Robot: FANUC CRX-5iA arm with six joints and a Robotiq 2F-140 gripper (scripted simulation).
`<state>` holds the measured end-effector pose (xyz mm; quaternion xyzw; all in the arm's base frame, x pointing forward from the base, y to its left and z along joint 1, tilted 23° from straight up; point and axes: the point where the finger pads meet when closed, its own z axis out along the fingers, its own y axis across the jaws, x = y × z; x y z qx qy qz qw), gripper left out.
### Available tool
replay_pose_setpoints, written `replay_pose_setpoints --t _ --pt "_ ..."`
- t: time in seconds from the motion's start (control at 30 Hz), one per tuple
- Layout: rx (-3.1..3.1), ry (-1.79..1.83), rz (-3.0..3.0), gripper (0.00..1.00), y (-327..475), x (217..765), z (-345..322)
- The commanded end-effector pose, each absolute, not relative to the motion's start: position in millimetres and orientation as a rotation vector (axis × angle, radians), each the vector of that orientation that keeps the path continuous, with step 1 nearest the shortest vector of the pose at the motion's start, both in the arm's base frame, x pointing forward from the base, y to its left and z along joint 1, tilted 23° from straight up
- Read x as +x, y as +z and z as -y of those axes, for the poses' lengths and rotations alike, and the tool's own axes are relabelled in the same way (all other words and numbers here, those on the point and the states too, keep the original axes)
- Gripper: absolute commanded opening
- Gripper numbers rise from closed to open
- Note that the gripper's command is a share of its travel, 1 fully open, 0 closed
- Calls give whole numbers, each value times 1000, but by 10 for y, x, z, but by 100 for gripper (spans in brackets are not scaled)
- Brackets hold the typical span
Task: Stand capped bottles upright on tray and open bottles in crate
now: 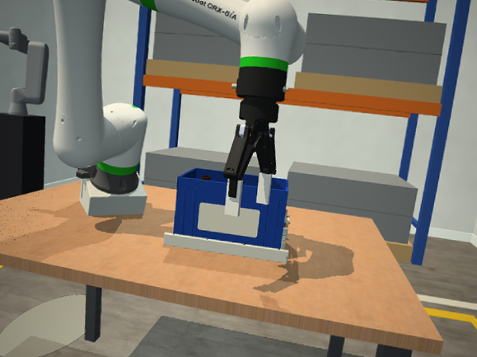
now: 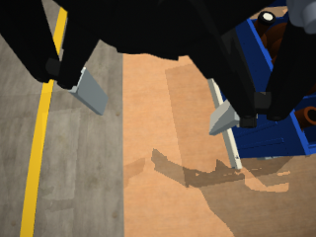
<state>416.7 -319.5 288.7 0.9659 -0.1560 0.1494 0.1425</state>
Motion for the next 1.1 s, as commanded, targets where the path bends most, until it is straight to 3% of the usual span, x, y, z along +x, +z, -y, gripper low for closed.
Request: replay_pose_setpoints --t 0.0,1.07 --pt "2786 432 450 100 2950 4153 3176" --pt "2786 432 450 100 3798 3936 2896"
